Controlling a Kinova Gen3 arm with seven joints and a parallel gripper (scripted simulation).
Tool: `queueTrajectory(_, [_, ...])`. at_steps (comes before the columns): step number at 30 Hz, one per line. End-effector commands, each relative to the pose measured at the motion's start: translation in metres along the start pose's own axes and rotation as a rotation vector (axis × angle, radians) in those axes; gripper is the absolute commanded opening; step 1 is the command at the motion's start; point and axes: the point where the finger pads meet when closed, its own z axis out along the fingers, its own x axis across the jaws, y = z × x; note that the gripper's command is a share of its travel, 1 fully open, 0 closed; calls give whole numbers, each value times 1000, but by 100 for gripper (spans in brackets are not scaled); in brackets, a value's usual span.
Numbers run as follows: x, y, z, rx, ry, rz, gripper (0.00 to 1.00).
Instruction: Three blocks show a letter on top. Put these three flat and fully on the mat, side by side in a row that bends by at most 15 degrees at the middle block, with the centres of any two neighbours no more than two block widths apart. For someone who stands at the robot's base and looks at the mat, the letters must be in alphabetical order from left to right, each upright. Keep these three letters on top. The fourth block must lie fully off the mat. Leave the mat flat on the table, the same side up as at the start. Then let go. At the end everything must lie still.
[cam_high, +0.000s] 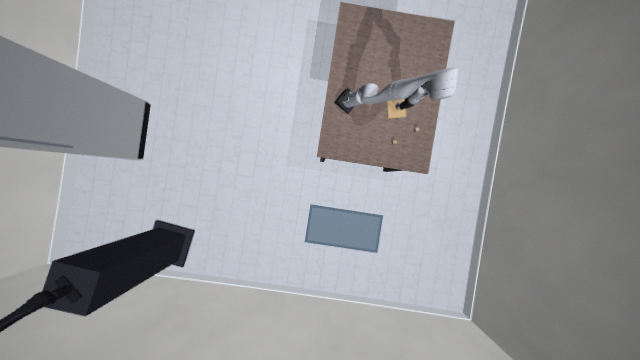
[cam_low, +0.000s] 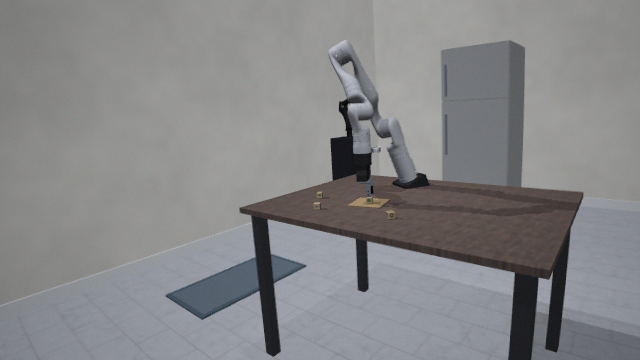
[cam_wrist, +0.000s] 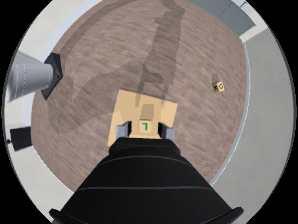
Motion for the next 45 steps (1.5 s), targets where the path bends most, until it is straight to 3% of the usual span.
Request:
queueTrajectory(1, [3, 1, 0, -1, 6, 1, 100])
queueTrajectory(35, [3, 1, 1, -1, 6, 1, 100])
queueTrajectory(45, [0, 1, 13, -1, 2, -1, 100])
